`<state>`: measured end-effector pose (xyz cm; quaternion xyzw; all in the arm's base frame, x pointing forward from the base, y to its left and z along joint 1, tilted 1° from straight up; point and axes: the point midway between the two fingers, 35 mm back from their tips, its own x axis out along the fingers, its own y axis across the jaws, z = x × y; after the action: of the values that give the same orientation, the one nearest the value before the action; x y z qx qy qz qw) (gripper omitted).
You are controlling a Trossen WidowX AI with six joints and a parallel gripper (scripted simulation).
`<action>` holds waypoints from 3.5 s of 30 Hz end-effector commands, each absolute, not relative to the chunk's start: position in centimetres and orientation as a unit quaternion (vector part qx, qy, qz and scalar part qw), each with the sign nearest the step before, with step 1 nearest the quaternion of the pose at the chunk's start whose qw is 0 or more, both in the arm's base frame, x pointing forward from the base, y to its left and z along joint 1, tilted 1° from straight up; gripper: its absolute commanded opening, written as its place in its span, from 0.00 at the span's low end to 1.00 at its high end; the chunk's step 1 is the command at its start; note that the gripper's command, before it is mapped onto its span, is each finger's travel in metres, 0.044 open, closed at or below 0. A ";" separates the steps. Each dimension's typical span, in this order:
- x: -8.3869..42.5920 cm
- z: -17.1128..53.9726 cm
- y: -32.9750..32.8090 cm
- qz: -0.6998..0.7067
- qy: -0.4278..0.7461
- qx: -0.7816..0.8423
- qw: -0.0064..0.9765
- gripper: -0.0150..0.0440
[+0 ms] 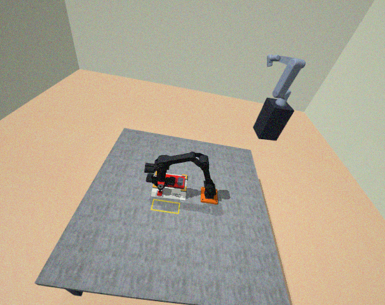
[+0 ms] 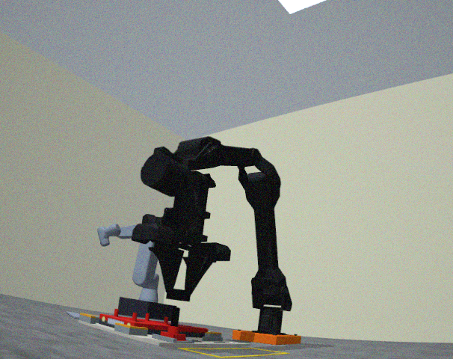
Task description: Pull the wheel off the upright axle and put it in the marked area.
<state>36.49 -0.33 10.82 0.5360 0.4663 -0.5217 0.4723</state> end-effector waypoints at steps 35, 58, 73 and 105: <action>31.7 11.6 9.6 -0.516 0.469 0.541 0.471 0.25; 31.9 2.9 9.8 -0.517 0.469 0.541 0.470 0.25; 32.0 3.3 9.7 -0.514 0.468 0.541 0.473 0.65; 23.4 13.4 7.0 -0.519 0.470 0.538 0.469 1.00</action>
<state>23.86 7.12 13.36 0.5403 0.4686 -0.5191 0.4681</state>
